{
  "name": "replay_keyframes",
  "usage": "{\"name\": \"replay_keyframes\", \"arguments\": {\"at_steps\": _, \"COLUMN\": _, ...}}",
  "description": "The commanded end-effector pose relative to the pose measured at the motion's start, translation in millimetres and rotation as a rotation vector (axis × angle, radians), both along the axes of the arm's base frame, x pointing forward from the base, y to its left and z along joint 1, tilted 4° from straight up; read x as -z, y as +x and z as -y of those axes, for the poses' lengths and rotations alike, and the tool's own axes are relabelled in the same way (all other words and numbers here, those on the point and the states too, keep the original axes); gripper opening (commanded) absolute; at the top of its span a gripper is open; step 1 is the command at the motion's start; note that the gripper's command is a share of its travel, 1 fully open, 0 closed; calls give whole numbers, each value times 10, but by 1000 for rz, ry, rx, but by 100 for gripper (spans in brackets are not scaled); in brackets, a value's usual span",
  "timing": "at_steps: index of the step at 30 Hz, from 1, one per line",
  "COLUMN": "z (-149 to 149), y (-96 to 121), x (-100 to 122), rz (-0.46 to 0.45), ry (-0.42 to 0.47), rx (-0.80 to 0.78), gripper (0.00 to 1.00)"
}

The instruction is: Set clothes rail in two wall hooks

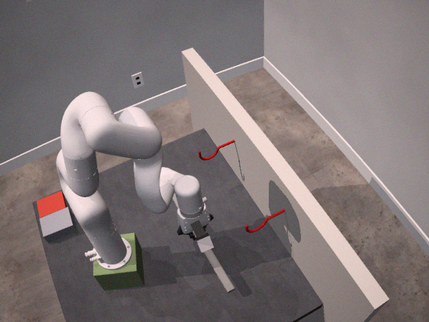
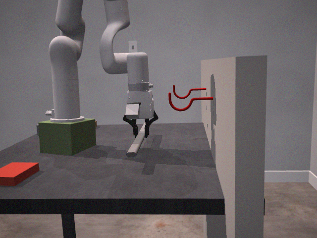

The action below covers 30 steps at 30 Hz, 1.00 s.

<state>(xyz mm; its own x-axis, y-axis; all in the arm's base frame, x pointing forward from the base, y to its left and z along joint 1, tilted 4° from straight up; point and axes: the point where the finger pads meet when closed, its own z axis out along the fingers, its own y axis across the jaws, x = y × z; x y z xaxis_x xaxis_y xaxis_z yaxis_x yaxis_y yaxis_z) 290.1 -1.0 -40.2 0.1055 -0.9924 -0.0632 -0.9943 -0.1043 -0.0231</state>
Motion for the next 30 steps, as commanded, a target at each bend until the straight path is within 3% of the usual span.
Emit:
{"name": "replay_keyframes", "arguments": {"at_steps": 1, "z": 3, "y": 12, "x": -42, "rz": 1, "ry": -2, "rx": 0, "gripper": 0}}
{"name": "replay_keyframes", "arguments": {"at_steps": 30, "z": 13, "y": 11, "x": -209, "rz": 1, "ry": -2, "rx": 0, "gripper": 0}}
